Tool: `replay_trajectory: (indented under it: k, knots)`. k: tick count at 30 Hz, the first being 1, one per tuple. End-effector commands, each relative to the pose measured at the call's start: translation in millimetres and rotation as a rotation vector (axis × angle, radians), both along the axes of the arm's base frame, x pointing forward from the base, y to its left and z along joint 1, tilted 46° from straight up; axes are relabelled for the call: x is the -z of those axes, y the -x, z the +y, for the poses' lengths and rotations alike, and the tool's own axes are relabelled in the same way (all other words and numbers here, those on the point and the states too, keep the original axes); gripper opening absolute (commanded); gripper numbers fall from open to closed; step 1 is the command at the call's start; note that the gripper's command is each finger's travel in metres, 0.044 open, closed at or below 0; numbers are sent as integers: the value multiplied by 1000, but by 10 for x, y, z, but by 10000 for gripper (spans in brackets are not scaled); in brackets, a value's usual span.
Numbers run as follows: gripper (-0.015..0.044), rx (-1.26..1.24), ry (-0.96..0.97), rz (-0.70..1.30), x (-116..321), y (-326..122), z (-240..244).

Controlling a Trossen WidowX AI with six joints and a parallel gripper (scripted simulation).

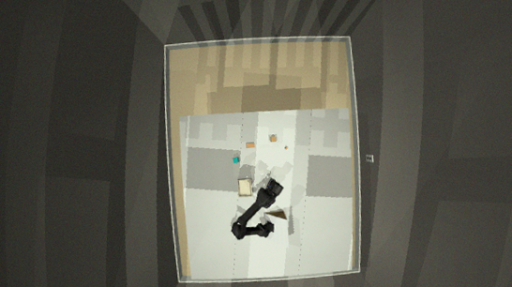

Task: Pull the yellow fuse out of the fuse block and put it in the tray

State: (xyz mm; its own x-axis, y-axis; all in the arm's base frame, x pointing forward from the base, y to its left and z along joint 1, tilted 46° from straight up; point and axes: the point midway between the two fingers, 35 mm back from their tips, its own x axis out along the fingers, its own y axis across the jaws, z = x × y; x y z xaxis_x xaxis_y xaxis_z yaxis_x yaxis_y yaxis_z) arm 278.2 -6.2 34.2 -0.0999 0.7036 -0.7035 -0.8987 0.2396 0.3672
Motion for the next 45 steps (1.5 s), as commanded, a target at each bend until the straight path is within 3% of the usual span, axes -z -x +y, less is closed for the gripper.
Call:
replay_trajectory:
  k: [1,45]
  knots:
    - [73,3,-11,-3,32,15,-8]
    - [73,3,-12,-4,235,17,214]
